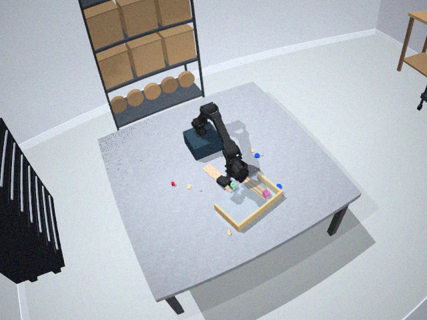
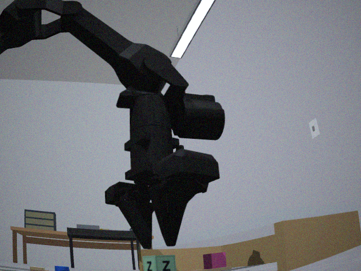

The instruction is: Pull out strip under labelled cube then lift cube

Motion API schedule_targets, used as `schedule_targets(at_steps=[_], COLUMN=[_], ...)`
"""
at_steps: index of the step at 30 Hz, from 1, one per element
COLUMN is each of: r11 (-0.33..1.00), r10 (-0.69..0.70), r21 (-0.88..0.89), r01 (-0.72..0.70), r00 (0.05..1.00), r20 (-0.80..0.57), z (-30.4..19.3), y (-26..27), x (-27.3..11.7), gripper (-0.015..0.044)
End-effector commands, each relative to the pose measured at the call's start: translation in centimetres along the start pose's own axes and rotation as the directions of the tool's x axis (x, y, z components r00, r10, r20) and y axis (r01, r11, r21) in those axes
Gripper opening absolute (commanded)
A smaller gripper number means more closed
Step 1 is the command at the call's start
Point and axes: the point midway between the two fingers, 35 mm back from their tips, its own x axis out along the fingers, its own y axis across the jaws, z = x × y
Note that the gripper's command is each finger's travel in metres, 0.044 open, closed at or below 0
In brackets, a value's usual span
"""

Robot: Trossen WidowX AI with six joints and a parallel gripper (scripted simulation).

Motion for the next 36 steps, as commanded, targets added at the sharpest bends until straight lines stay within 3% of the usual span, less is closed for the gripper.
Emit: schedule_targets(at_steps=[1, 21, 25, 31, 35, 36], r11=[1.0, 1.0, 1.0, 1.0, 1.0, 1.0], r10=[0.002, 0.002, 0.0, 0.0, 0.001, 0.001], r21=[0.006, 0.006, 0.001, 0.001, 0.001, 0.001], r01=[-0.002, -0.002, 0.0, 0.0, -0.001, -0.001], r00=[1.0, 1.0, 1.0, 1.0, 1.0, 1.0], r20=[-0.001, -0.001, -0.001, -0.001, -0.001, -0.002], z=[0.0, -0.1, -0.1, -0.1, -0.3, -0.5], y=[0.0, 0.1, 0.0, 0.0, 0.1, 0.2], x=[0.6, 3.6, 3.4, 3.4, 3.2, 2.9], gripper=[0.025, 0.025, 0.0145, 0.0105, 0.0, 0.0])
